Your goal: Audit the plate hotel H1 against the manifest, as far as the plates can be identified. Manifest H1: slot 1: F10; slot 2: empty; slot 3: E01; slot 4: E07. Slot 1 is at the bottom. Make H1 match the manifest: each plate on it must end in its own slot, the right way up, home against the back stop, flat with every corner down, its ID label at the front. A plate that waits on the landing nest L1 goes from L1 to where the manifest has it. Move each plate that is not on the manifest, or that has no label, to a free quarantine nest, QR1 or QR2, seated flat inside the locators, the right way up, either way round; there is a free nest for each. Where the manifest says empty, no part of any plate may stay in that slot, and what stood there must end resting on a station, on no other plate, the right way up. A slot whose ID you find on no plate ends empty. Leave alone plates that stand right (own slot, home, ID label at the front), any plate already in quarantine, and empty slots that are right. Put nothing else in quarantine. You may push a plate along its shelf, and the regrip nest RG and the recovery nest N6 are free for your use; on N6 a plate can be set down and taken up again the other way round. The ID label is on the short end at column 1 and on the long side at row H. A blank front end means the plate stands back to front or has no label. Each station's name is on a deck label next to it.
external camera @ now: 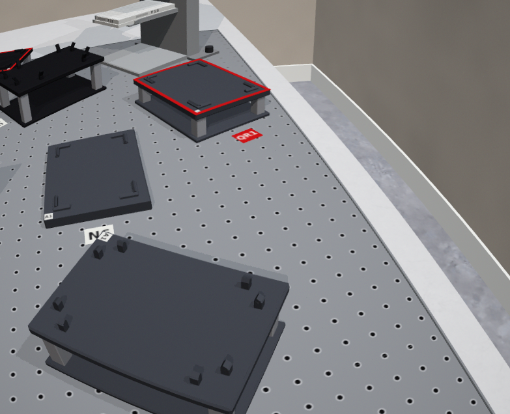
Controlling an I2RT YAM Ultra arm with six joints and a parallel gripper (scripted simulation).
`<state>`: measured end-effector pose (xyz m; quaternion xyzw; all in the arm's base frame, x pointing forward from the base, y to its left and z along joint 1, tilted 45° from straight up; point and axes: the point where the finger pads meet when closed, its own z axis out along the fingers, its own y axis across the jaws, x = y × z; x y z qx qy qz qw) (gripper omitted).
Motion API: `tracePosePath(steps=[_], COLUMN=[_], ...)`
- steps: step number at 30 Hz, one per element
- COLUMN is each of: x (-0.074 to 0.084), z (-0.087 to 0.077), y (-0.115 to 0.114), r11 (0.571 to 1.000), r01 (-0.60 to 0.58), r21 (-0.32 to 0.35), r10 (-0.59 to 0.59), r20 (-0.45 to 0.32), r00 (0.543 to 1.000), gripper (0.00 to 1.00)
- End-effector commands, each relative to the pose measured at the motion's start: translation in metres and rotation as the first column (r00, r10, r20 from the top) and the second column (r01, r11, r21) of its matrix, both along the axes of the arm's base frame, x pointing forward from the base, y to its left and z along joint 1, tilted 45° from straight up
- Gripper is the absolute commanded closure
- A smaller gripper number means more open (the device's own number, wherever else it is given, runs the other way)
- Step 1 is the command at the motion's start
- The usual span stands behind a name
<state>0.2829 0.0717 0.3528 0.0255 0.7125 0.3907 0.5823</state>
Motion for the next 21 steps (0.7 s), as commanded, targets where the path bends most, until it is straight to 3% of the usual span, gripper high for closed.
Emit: tracePosePath(steps=[1,21], x=[-0.004,-0.002], z=[0.003,-0.017], y=[-0.002,0.017], r11=[1.0,1.0], r01=[0.006,0.006], r21=[-0.002,-0.001], r10=[-0.006,-0.006], r20=[0.014,0.015], r00=[1.0,1.0], gripper=[0.0,0.0])
